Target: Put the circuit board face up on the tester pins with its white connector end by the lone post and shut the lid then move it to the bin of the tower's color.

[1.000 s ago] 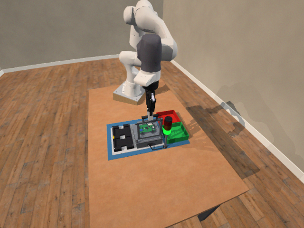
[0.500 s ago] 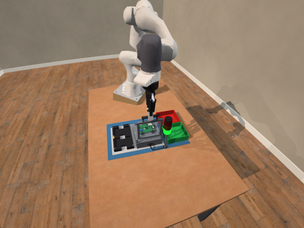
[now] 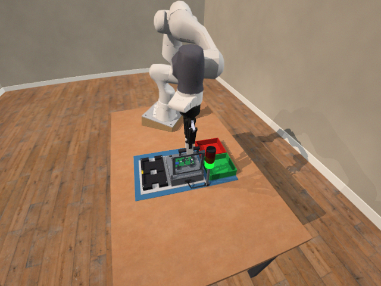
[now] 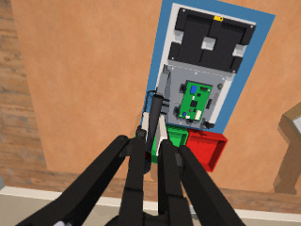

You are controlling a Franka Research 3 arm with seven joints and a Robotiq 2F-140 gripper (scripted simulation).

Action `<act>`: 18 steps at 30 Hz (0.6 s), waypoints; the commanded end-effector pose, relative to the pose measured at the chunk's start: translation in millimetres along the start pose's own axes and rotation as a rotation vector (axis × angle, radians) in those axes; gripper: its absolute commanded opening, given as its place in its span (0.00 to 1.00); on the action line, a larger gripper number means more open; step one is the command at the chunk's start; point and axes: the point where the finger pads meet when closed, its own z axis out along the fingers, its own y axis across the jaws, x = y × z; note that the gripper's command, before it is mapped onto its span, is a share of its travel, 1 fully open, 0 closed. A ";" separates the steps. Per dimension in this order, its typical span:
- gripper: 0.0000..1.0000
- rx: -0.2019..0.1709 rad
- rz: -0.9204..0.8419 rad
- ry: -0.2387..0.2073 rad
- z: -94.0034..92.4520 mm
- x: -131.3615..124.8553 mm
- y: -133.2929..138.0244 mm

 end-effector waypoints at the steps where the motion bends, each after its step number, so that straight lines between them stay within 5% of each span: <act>1: 0.00 0.008 0.001 0.003 -0.3 -0.9 -3.4; 13: 0.00 0.008 0.001 0.003 -0.3 -0.9 -3.4; 14: 0.30 0.008 0.001 0.003 -0.3 -0.9 -3.4; 18: 0.30 0.008 0.001 0.003 -0.3 -0.9 -3.4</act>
